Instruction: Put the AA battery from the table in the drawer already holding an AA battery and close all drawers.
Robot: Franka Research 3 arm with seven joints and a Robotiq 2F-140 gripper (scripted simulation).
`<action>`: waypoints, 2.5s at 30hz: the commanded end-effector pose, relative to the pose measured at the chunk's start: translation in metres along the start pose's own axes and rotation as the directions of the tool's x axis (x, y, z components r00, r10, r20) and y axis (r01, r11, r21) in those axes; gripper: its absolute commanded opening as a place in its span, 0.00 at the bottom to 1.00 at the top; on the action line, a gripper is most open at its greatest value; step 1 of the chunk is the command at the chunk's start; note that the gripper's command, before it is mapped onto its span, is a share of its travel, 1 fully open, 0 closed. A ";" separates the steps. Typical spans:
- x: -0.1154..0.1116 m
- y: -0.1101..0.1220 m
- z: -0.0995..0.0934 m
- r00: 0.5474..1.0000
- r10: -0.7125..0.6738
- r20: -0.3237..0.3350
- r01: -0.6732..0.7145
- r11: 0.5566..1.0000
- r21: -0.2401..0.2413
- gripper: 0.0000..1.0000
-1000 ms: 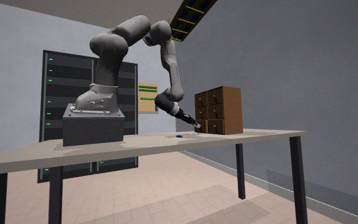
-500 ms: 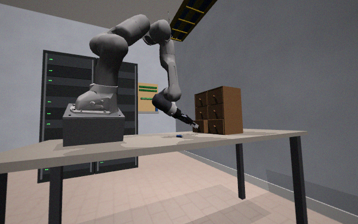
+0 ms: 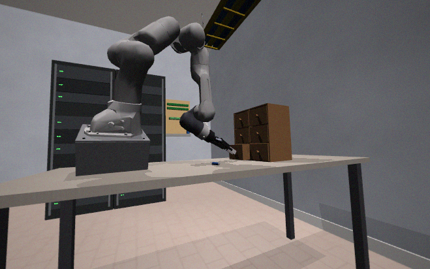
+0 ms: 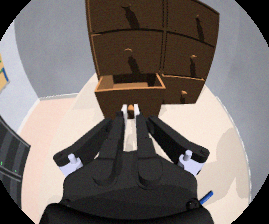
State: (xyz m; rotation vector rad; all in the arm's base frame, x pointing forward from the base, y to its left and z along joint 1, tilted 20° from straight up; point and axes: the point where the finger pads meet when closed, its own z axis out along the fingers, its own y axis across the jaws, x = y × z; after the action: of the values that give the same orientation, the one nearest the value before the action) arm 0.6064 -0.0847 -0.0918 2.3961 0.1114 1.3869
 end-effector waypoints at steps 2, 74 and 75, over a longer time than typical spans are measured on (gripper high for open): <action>-0.002 -0.001 -0.005 1.000 0.007 -0.003 -0.007 1.000 0.000 0.08; -0.031 -0.001 -0.055 1.000 0.007 -0.003 -0.007 1.000 0.000 0.20; -0.031 -0.001 -0.055 1.000 0.007 -0.003 -0.007 1.000 0.000 0.20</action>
State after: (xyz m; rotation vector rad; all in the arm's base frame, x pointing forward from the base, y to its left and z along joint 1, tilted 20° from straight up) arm 0.5406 -0.0779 -0.0987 2.4074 0.1184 1.3638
